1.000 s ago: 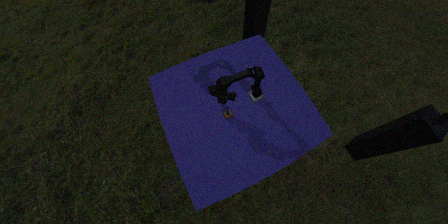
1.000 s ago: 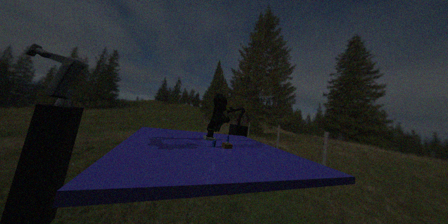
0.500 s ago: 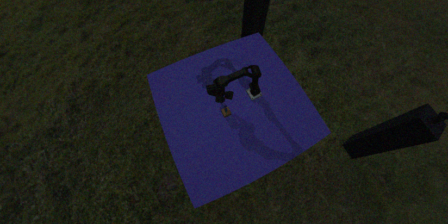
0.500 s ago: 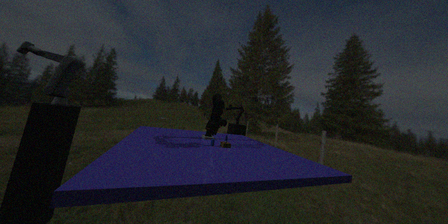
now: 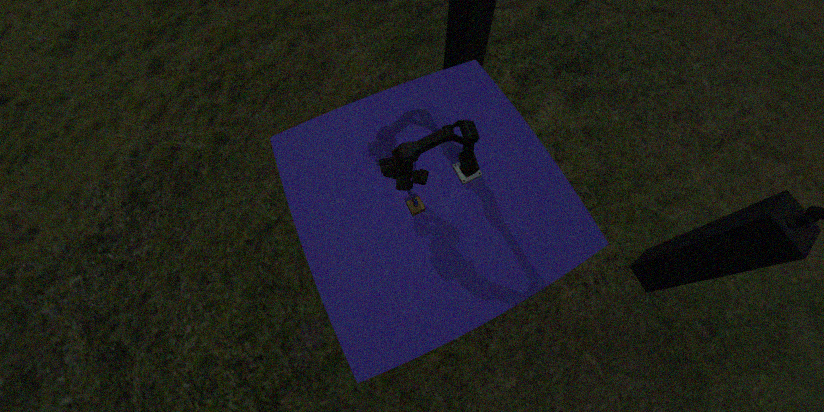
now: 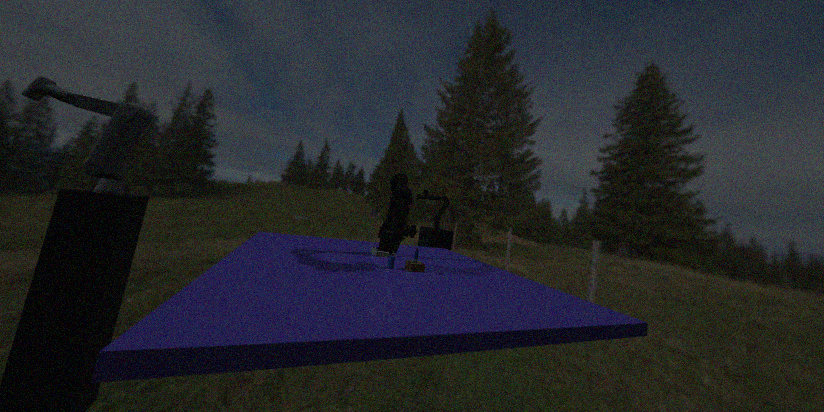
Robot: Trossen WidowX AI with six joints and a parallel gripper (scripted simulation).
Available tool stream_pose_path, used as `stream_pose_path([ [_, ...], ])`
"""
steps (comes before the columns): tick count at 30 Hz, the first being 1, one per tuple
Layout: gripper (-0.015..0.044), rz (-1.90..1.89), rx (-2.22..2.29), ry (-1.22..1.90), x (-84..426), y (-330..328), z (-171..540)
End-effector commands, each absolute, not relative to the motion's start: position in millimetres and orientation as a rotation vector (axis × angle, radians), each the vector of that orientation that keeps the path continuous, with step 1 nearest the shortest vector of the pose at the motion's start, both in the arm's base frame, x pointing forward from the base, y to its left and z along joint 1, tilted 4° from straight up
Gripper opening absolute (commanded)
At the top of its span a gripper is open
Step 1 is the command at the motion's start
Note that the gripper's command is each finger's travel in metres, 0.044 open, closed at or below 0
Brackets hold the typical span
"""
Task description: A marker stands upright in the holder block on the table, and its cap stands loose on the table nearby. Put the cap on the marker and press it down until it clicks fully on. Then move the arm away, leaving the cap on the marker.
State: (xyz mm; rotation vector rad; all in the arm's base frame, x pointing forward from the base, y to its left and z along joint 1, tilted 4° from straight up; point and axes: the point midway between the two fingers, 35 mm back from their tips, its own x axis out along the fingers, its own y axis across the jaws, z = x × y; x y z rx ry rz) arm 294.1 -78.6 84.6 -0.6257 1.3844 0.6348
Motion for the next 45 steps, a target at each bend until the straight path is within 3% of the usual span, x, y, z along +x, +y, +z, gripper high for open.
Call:
stream_pose_path([
  [1, 0.0239, 0.647, -0.619, 1.401, 292, -78, 73],
  [29, 0.0239, 0.648, -0.619, 1.401, 293, -77, 36],
  [31, 0.0187, 0.648, -0.619, 1.401, 293, -76, 36],
  [44, 0.01, 0.648, -0.619, 1.401, 293, -77, 36],
  [45, 0.0074, 0.648, -0.619, 1.401, 293, -77, 36],
])
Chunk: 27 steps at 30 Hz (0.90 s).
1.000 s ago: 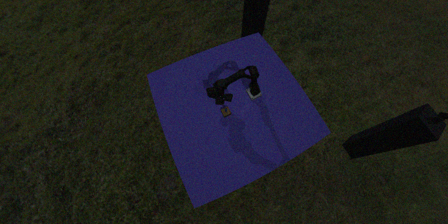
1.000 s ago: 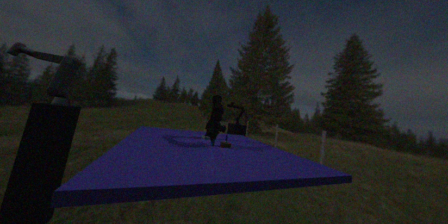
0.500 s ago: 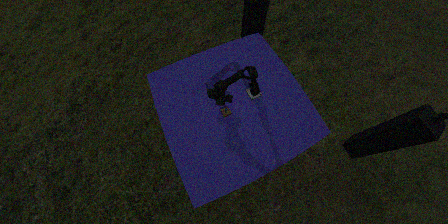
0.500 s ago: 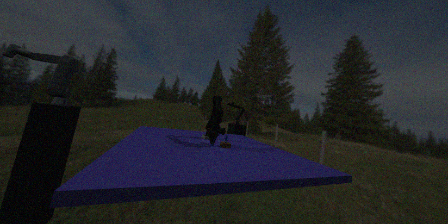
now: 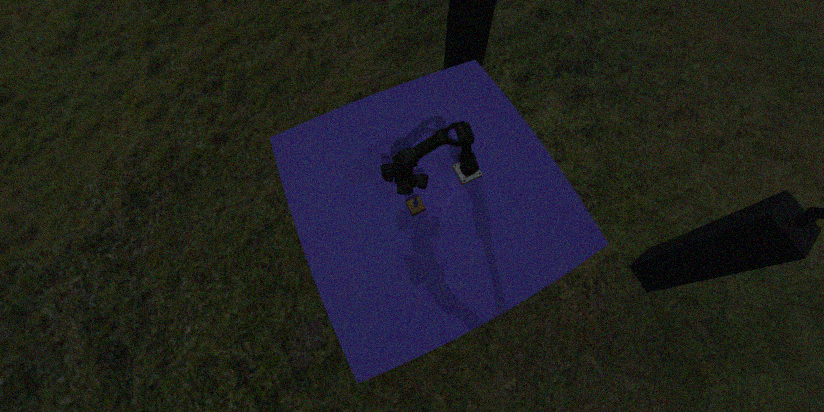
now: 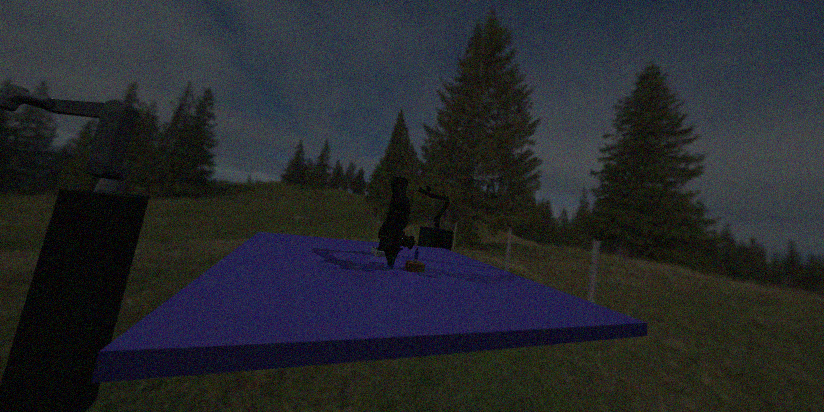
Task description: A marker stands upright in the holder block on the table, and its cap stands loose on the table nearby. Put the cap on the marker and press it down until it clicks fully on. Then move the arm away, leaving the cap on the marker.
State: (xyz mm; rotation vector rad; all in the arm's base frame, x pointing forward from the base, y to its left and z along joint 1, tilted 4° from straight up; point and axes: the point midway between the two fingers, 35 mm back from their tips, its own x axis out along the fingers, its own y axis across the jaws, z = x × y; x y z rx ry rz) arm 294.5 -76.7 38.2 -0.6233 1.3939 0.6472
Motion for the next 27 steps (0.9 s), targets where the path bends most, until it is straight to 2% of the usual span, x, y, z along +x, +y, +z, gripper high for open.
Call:
stream_pose_path([
  [1, 0.0048, 0.648, -0.619, 1.401, 293, -77, 38],
  [3, 0.0, 0.648, -0.619, 1.401, 293, -77, 43],
  [27, 0.0, 0.647, -0.619, 1.401, 292, -77, 99],
])
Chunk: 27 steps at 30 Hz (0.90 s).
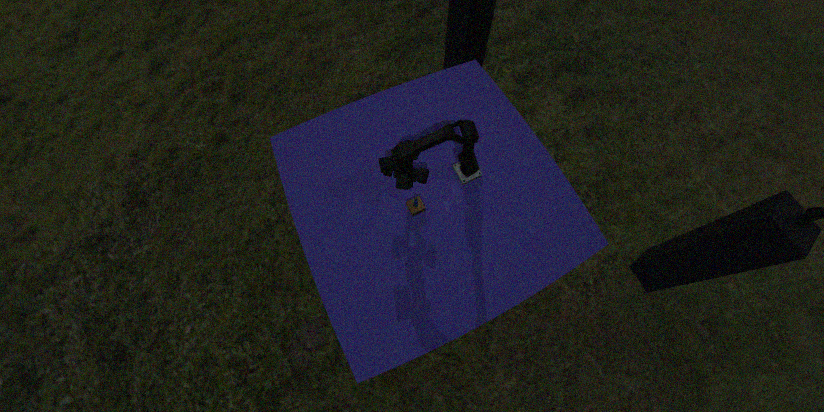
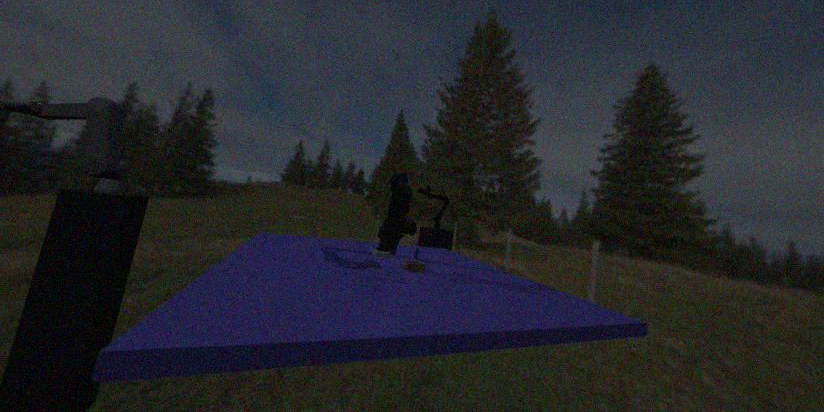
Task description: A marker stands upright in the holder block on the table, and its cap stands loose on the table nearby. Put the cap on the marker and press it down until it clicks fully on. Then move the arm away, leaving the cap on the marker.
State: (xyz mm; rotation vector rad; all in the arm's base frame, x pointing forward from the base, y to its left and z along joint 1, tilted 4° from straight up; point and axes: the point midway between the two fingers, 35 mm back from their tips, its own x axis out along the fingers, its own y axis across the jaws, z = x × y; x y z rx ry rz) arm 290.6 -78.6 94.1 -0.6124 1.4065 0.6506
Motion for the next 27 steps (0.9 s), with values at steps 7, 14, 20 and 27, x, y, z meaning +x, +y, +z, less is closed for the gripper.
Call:
stream_pose_path([
  [7, 0.0, 0.648, -0.618, 1.4, 298, -56, 112],
  [14, 0.0, 0.649, -0.617, 1.399, 303, -34, 125],
  [20, 0.0, 0.65, -0.616, 1.398, 305, -14, 136],
  [27, 0.0, 0.652, -0.614, 1.397, 305, 9, 149],
])
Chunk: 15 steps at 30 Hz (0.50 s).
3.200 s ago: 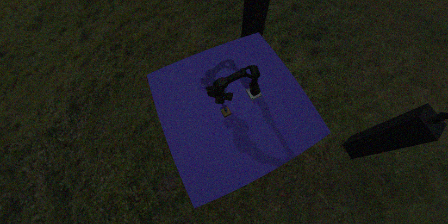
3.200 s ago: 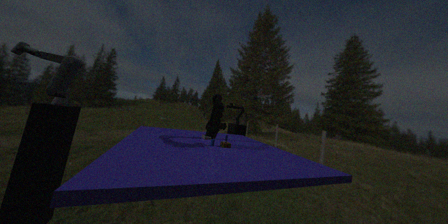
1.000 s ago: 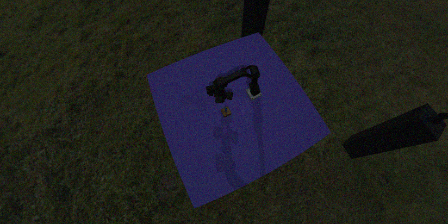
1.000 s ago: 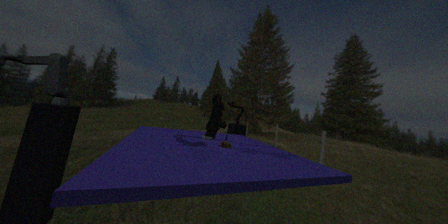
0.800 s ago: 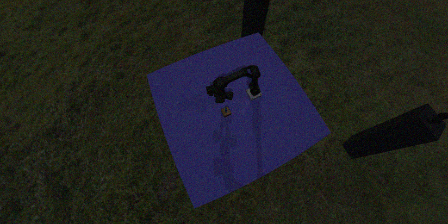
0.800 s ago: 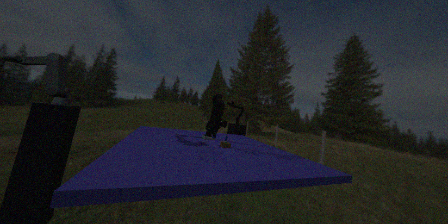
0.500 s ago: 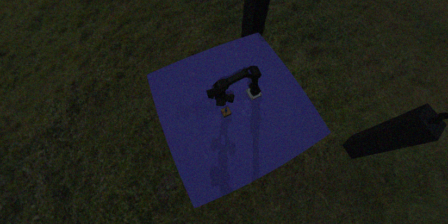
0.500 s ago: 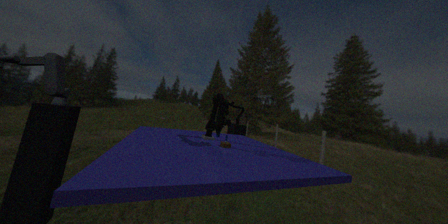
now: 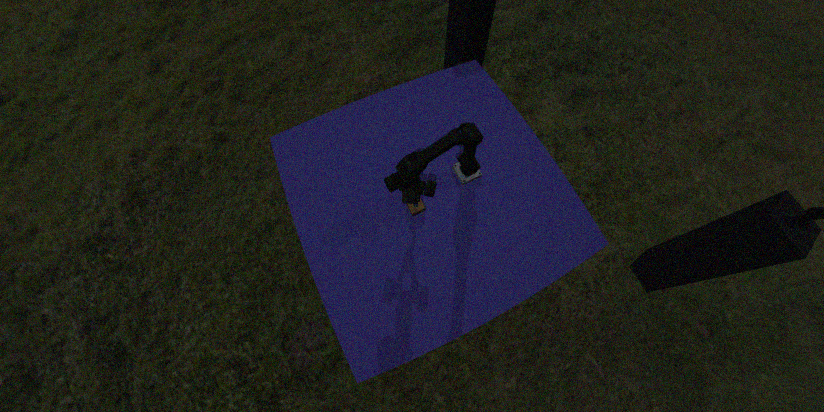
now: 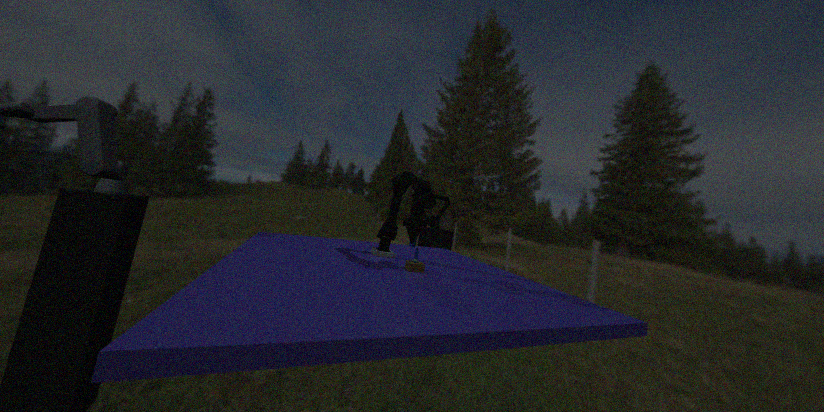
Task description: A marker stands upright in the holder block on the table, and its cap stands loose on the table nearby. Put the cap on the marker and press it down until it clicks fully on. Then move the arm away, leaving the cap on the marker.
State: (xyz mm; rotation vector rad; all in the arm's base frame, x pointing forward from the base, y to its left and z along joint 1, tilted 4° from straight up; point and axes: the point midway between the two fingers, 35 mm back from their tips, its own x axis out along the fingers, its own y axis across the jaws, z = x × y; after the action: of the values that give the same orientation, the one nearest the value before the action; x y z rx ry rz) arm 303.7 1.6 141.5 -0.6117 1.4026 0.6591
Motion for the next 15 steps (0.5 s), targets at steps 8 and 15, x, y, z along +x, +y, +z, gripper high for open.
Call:
stream_pose_path([
  [8, 0.0, 0.653, -0.612, 1.396, 303, 27, 159],
  [15, 0.0, 0.653, -0.612, 1.396, 303, 27, 152],
])
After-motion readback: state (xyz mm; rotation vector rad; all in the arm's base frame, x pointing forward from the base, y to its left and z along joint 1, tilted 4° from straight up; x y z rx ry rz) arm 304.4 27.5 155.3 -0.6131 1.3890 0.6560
